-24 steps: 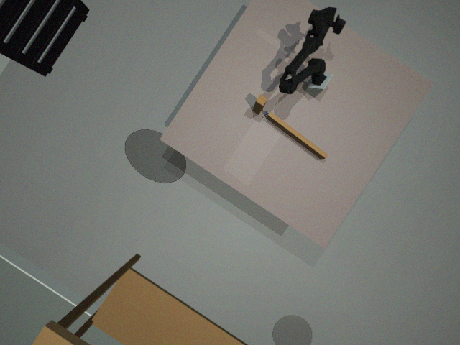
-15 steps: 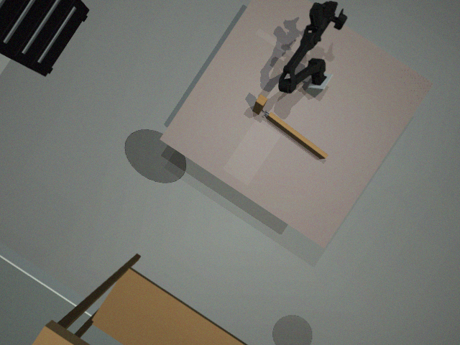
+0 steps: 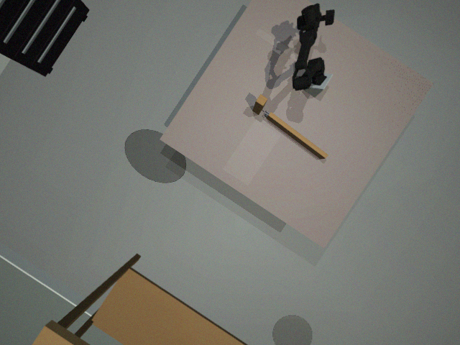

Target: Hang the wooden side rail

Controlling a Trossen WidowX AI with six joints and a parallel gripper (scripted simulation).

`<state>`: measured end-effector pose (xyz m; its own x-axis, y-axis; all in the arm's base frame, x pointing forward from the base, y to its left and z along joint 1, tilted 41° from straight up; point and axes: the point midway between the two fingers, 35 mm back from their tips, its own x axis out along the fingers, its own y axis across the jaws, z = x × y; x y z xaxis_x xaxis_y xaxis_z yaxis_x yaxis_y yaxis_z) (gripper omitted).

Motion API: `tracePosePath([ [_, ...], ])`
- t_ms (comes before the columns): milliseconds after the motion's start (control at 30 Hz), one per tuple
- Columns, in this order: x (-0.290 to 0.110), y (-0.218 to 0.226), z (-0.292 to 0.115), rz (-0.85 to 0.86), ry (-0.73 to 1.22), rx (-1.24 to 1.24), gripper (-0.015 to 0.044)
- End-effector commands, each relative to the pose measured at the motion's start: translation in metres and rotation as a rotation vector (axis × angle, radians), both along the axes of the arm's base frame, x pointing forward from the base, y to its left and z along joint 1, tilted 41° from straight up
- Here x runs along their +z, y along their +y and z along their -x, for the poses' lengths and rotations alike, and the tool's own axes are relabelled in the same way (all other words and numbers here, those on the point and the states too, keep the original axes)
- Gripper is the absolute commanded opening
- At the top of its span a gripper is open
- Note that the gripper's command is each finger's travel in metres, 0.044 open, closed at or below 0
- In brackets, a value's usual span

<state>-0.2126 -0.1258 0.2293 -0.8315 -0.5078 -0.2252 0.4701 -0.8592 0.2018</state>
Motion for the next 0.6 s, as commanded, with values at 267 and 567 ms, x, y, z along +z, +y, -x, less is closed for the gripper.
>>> tracePosePath([
  [267,-0.017,-0.077,-0.063,-0.439,0.242,0.461,0.044],
  [567,-0.03,-0.117,-0.138,-0.748,0.584,0.848,0.044],
])
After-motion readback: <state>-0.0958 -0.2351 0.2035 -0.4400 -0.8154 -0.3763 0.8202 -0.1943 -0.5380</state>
